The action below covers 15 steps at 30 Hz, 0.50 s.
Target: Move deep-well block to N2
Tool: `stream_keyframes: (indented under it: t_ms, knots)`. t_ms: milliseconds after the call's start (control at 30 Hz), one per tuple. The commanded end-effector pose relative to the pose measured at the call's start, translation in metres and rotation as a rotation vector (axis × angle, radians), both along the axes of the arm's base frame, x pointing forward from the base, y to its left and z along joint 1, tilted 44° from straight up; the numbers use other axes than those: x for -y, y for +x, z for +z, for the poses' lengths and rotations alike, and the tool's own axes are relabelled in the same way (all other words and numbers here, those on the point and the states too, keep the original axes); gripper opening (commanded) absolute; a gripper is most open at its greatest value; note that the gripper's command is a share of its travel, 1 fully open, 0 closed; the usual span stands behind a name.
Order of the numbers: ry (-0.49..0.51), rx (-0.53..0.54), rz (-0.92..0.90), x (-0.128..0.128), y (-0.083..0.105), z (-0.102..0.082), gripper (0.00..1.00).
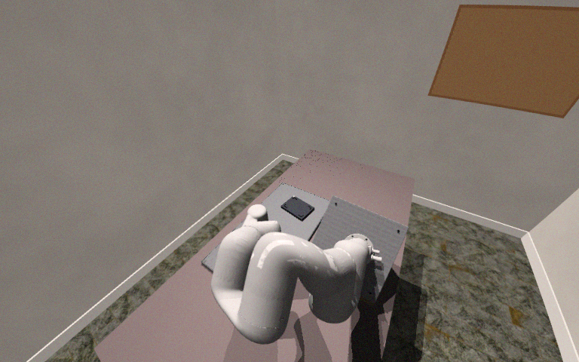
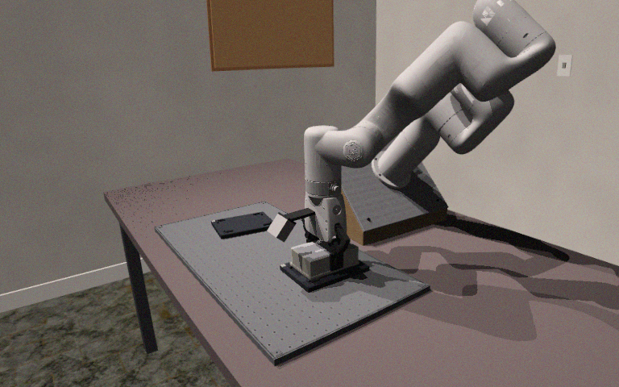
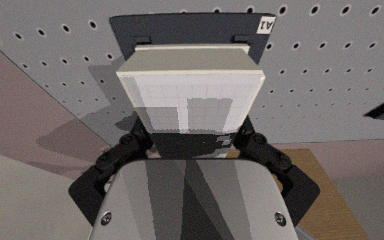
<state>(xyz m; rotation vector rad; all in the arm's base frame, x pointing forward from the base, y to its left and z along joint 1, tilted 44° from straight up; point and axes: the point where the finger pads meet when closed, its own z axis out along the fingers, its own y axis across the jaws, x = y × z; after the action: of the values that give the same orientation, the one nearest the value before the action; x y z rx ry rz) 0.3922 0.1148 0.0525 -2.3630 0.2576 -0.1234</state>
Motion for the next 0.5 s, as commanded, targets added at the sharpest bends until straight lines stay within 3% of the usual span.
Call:
stream_keyframes:
  t_ms: [0, 367, 400, 467]
  knots:
    - [-0.001, 0.002, -0.001, 0.0002, 0.001, 0.0003, 0.0]
    - [-0.001, 0.002, -0.001, -0.0009, 0.0012, -0.0008, 0.0]
    - [-0.001, 0.002, -0.001, -0.0011, 0.0013, -0.0011, 1.0]
    - [0.0, 0.002, -0.001, -0.0011, 0.0013, -0.0011, 1.0]
